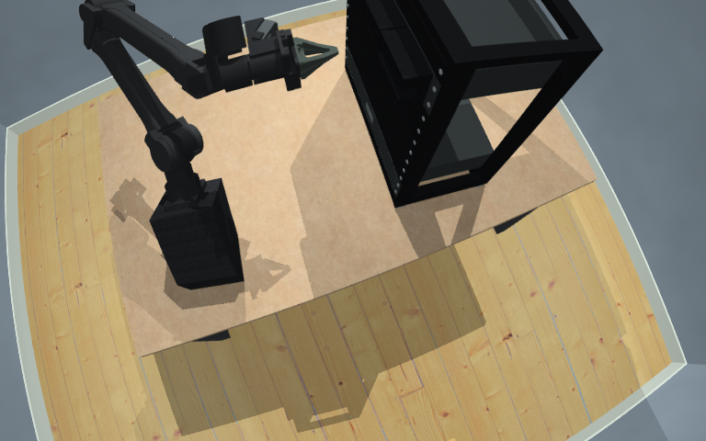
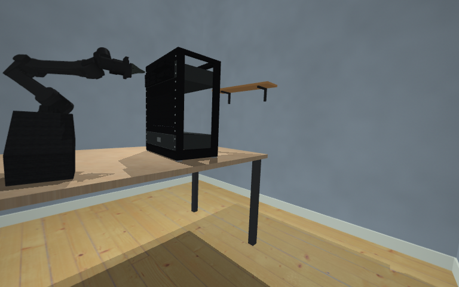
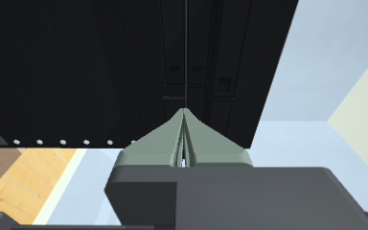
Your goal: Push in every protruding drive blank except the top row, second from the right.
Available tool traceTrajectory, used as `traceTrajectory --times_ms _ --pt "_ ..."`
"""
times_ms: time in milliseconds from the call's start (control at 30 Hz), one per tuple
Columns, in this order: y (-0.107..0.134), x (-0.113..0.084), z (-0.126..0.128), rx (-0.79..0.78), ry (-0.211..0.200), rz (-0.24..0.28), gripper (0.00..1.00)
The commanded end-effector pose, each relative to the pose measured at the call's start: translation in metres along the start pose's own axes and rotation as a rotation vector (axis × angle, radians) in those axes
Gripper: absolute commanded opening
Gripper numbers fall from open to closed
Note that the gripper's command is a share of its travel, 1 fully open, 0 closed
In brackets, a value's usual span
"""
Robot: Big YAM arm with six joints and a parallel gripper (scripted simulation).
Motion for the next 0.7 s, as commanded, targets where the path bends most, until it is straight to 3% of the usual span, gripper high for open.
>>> traceTrajectory --times_ms 0,333,600,667 --pt "0.02 -0.002 -0.001 0.003 0.018 0.0 0.0" --pt "0.079 -0.009 0.004 -0.003 0.021 -0.003 0.0" --pt "0.078 -0.006 0.002 -0.019 0.022 -0.024 0.0" --pt "0.075 0.005 -0.004 -0.036 0.022 -0.038 0.0"
Point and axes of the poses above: the point where the finger pads meet when closed, its own x axis out along the fingers, its own z axis across the jaws, y = z × x, the point moved 6 cm from there along -x, back along the fingers, and after that the axes turned 4 degrees about x, right-handed, at the moved point
